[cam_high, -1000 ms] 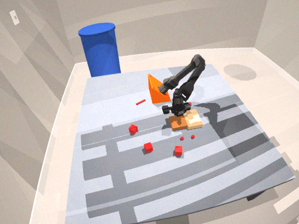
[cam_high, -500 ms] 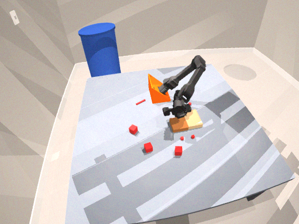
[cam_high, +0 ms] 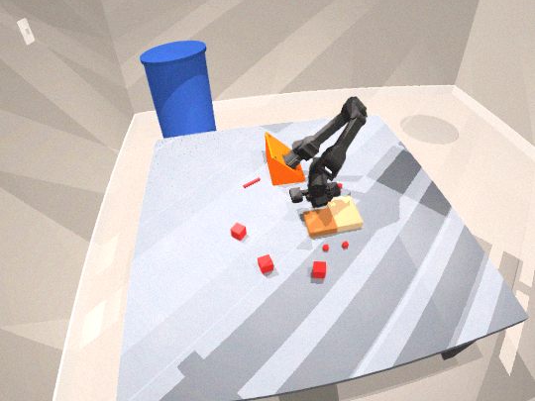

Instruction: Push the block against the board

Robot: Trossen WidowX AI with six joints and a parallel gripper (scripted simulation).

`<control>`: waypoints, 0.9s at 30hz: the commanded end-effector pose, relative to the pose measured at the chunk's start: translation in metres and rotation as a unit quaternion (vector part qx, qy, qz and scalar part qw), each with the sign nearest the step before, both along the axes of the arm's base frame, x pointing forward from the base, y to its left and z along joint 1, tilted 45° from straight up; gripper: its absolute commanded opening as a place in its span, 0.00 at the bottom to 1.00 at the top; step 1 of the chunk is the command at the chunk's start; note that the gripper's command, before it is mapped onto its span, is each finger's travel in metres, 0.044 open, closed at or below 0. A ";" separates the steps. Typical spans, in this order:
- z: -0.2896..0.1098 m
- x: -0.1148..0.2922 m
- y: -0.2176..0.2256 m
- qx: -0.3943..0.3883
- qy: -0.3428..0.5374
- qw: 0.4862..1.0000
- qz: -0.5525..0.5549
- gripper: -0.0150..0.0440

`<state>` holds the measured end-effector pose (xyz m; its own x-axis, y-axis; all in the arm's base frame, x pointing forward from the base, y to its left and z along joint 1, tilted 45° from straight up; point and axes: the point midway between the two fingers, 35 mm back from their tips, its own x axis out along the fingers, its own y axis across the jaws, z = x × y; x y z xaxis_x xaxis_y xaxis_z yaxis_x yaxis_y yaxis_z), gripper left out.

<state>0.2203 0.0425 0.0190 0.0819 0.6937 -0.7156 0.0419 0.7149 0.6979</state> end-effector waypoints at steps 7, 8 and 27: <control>-0.001 -0.016 0.001 0.000 0.000 1.000 0.002 0.25; -0.001 -0.018 0.002 0.000 0.000 1.000 0.002 0.25; 0.042 0.005 -0.041 -0.002 -0.003 1.000 -0.002 0.25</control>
<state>0.2051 0.0067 0.0563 0.0817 0.6944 -0.7149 0.0458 0.7139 0.6987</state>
